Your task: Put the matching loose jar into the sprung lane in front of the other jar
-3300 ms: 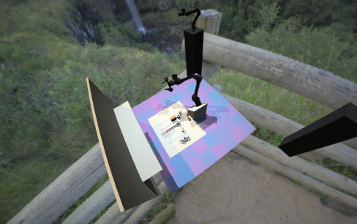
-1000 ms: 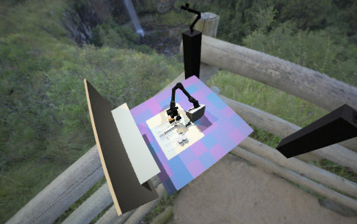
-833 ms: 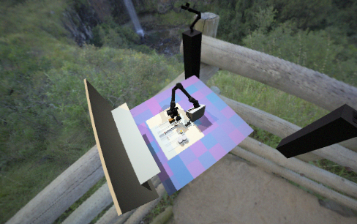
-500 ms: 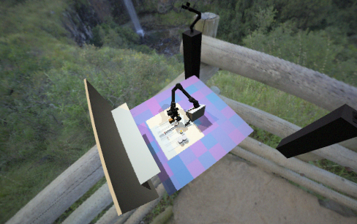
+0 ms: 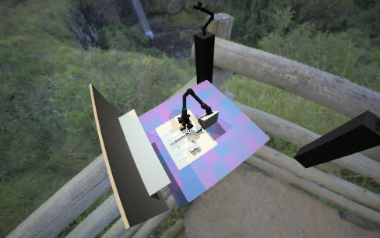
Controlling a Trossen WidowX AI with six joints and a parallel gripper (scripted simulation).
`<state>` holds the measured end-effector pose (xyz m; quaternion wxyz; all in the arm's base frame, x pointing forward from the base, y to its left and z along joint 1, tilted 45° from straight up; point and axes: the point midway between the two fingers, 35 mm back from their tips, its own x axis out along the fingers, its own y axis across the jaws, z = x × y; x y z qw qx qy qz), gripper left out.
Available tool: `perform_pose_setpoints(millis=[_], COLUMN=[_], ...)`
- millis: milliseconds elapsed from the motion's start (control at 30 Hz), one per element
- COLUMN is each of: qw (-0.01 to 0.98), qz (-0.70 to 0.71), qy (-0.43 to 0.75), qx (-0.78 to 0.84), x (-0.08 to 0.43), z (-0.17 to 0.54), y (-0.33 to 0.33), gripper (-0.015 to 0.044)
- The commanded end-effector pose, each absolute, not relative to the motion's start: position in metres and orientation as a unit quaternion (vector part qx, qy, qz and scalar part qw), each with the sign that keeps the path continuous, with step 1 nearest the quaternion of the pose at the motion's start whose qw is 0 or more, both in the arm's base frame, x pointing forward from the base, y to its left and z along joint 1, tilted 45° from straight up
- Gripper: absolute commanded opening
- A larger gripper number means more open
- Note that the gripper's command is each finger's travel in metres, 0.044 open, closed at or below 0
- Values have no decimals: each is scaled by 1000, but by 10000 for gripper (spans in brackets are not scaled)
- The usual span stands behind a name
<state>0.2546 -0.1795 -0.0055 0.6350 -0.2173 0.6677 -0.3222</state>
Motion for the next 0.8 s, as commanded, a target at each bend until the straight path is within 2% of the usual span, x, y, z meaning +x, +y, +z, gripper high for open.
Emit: perform_pose_setpoints(millis=[0,100,767], qw=[627,605,636], qz=[-319,-313,-319], qy=[674,691,668], qx=[-224,-241,-216], x=[250,235,265], z=[-7,-7,64], y=[-177,-167,-100], gripper=[78,0,0])
